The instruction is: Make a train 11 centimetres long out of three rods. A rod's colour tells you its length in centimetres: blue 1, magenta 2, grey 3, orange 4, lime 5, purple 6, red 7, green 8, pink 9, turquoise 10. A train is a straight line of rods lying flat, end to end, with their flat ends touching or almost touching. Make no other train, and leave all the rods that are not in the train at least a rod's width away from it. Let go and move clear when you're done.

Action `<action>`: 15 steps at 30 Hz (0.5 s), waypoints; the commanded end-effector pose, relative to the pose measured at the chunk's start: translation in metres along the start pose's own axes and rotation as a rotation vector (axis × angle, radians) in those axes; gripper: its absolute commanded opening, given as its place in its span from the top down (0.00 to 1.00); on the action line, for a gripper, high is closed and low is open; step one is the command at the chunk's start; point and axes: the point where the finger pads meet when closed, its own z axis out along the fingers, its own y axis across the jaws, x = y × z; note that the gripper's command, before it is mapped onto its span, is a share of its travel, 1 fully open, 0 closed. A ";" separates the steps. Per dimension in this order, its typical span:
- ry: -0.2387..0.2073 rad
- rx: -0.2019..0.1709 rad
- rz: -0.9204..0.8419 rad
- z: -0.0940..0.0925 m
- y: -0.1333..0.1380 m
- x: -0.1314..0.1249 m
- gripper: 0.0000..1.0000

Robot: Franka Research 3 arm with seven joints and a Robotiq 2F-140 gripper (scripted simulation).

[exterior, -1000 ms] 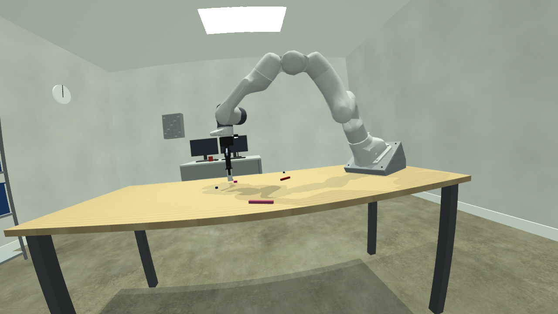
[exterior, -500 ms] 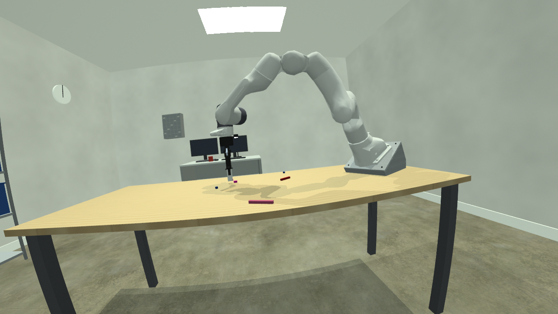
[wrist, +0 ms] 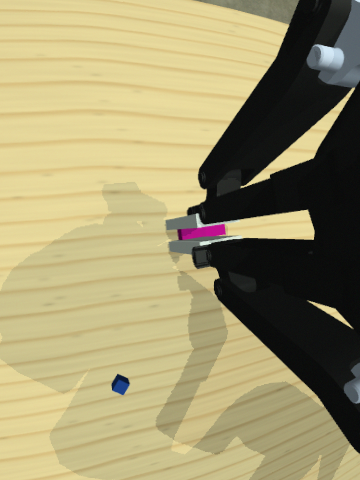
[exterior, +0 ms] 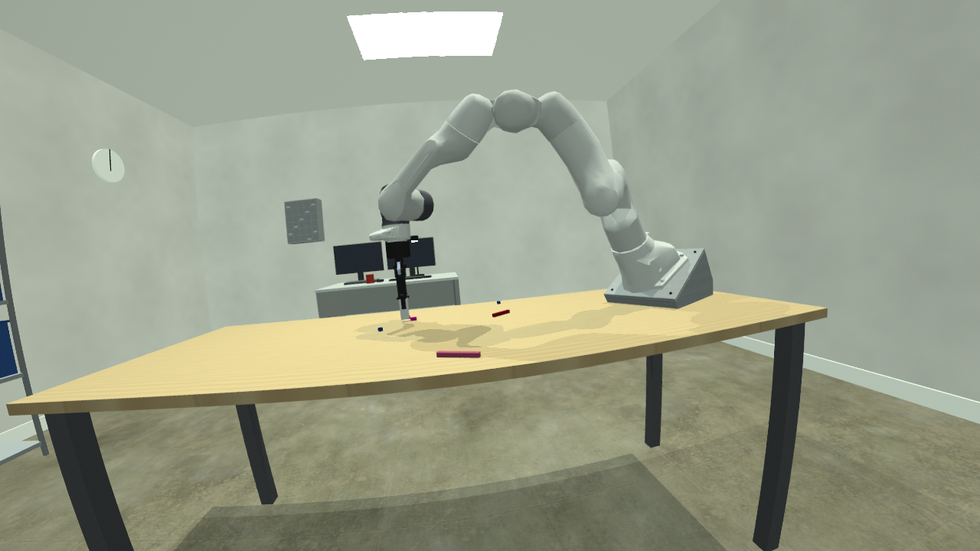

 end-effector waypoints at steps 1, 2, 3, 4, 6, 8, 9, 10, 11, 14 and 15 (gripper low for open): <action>0.002 -0.004 0.000 0.002 0.001 0.001 0.88; 0.002 -0.004 0.000 0.003 0.001 0.001 0.88; 0.002 -0.004 0.000 0.003 0.001 0.001 0.88; 0.002 -0.004 0.000 0.004 0.001 0.001 0.88; 0.002 -0.004 0.000 0.005 0.001 0.001 0.88; 0.002 -0.004 0.000 0.006 0.001 0.001 0.88; 0.002 -0.004 0.000 0.006 0.001 0.001 0.88; 0.002 -0.004 0.000 0.006 0.001 0.001 0.88; 0.002 -0.004 0.000 0.006 0.001 0.001 0.88; 0.002 -0.004 0.000 0.006 0.001 0.001 0.88; 0.002 -0.004 0.000 0.006 0.001 0.001 0.88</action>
